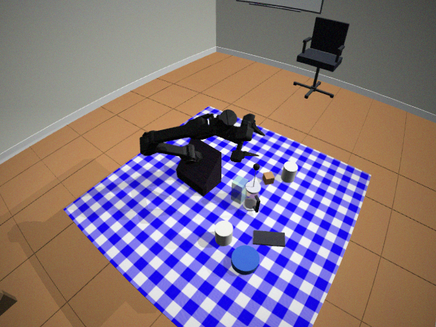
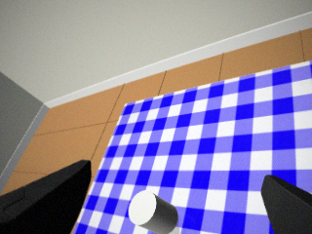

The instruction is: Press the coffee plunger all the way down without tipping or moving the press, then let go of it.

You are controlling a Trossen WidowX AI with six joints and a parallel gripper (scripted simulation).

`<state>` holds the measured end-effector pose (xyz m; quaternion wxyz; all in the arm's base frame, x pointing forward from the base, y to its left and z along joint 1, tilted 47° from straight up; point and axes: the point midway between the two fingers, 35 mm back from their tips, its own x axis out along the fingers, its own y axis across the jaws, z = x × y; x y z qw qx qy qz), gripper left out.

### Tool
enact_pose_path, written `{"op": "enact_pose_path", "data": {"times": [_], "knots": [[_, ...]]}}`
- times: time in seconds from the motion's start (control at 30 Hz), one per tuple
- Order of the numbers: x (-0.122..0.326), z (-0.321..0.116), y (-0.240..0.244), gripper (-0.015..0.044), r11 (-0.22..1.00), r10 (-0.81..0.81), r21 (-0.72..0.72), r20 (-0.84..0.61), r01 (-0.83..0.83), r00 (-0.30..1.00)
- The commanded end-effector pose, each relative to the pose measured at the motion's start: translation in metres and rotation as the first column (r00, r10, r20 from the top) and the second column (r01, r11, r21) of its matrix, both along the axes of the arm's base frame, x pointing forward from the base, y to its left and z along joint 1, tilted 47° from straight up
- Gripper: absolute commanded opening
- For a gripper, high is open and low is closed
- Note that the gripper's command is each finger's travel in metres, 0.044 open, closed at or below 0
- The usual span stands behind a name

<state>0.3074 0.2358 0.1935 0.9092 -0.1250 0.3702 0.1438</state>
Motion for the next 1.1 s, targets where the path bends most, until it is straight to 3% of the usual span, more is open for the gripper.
{"op": "enact_pose_path", "data": {"times": [0.0, 0.17, 0.37, 0.73, 1.07], "knots": [[-0.001, -0.002, 0.000, 0.0426, 1.000, -0.001, -0.012, 0.005, 0.001, 1.000], [-0.015, -0.036, -0.006, 0.0440, 0.971, 0.003, -0.238, 0.118, 0.025, 0.993], [-0.051, -0.067, -0.025, 0.0440, 0.831, 0.078, -0.544, 0.317, 0.114, 0.945], [-0.048, -0.107, -0.068, 0.0440, 0.825, 0.082, -0.552, 0.325, 0.119, 0.942], [-0.041, -0.110, -0.070, 0.0440, 0.826, 0.081, -0.552, 0.324, 0.119, 0.943]]}}
